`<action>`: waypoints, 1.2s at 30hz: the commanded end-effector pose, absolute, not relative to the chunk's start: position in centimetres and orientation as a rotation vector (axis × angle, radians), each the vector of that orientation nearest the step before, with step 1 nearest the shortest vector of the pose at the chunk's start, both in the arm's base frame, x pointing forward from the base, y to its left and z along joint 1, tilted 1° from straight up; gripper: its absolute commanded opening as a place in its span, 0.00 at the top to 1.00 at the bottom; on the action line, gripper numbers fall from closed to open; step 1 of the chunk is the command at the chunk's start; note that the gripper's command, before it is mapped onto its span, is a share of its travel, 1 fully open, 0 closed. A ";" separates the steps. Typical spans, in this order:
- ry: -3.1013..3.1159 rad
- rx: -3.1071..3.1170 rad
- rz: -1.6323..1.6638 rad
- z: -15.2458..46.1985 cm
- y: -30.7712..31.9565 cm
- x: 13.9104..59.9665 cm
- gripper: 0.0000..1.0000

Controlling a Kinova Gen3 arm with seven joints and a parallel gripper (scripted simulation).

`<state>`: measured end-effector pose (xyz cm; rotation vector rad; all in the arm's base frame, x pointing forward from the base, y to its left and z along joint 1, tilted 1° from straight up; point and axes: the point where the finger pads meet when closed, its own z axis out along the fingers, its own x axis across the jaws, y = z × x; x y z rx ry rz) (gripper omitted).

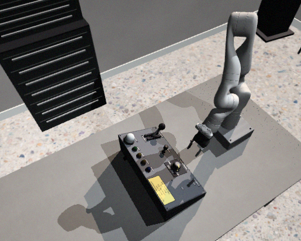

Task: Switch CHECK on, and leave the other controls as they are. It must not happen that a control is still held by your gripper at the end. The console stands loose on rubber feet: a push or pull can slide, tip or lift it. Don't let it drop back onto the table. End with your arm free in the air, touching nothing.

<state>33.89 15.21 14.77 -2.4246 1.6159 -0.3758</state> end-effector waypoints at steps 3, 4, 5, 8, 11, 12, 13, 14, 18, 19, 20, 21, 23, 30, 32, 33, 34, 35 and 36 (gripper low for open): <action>1.655 -2.409 -0.358 14.5 11.7 35.0 0.00; 1.656 -2.411 -0.354 14.5 11.1 35.1 0.00; 1.656 -2.411 -0.351 14.4 10.5 35.2 0.00; 1.656 -2.412 -0.348 14.4 9.9 35.4 0.00; 1.655 -2.412 -0.341 14.4 8.1 35.8 0.00; 1.653 -2.412 -0.339 14.3 7.5 35.9 0.00; 1.645 -2.414 -0.336 14.3 7.1 36.0 0.00; 1.644 -2.413 -0.334 14.3 6.4 36.1 0.00; 1.641 -2.405 -0.334 14.3 3.9 36.4 0.00; 1.640 -2.403 -0.336 14.3 3.3 36.5 0.00; 1.639 -2.400 -0.339 14.4 2.6 36.6 0.00; 1.638 -2.398 -0.342 14.4 2.0 36.7 0.00; 1.637 -2.395 -0.346 14.4 1.5 36.7 0.00; 1.629 -2.385 -0.376 14.7 -1.7 36.9 0.00; 1.627 -2.382 -0.386 14.8 -2.5 37.0 0.00; 1.626 -2.381 -0.390 14.8 -2.9 37.0 0.00; 1.625 -2.381 -0.395 14.9 -3.2 37.0 0.00; 1.624 -2.380 -0.399 14.9 -3.5 37.0 0.00; 1.623 -2.380 -0.403 14.9 -3.8 37.0 0.00</action>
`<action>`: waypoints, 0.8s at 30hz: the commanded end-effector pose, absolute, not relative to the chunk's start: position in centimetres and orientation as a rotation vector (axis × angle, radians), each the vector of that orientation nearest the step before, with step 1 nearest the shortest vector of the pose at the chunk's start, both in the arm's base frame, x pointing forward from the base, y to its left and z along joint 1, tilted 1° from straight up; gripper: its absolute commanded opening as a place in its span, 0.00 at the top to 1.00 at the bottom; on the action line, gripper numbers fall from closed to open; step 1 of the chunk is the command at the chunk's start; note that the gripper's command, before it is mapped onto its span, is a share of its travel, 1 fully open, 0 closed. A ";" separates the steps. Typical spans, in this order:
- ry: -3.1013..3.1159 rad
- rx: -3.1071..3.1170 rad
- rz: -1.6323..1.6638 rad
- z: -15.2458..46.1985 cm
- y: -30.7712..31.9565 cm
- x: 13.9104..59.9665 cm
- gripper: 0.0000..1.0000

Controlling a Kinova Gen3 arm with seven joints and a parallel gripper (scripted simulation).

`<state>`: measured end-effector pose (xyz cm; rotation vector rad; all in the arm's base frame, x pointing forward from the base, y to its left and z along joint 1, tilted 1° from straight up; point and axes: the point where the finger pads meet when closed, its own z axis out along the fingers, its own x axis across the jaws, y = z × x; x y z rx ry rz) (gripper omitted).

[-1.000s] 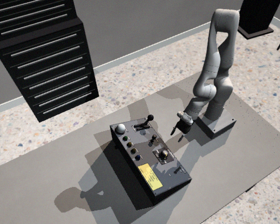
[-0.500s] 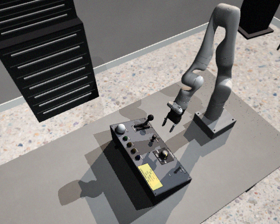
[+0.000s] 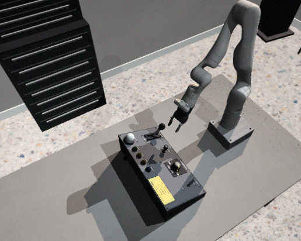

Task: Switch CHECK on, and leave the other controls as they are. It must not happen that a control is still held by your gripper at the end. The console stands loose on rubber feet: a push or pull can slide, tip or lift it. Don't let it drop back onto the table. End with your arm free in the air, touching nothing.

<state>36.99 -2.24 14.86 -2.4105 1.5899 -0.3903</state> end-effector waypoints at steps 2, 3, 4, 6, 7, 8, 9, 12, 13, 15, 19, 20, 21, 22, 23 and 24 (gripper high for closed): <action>1.622 -2.379 -0.410 15.0 -4.3 37.0 0.00; 1.621 -2.379 -0.412 15.0 -4.5 37.0 0.00; 1.621 -2.379 -0.412 15.0 -4.5 37.0 0.00; 1.638 -2.368 -0.411 15.0 -4.7 36.9 0.00; 1.637 -2.366 -0.414 15.0 -4.8 37.0 0.00; 1.632 -2.370 -0.416 15.0 -4.9 37.0 0.00; 1.631 -2.371 -0.417 15.0 -4.9 36.9 0.00; 1.638 -2.366 -0.416 15.0 -5.1 36.9 0.00; 1.638 -2.366 -0.416 15.0 -5.1 36.9 0.00; 1.638 -2.366 -0.416 15.0 -5.1 36.9 0.00; 1.638 -2.366 -0.416 15.0 -5.1 36.9 0.00; 1.638 -2.366 -0.416 15.0 -5.1 36.9 0.00; 1.638 -2.366 -0.416 15.0 -5.1 36.9 0.00; 1.638 -2.366 -0.416 15.0 -5.1 36.9 0.00; 1.638 -2.366 -0.416 15.0 -5.1 36.9 0.00; 1.638 -2.366 -0.416 15.0 -5.1 36.9 0.00</action>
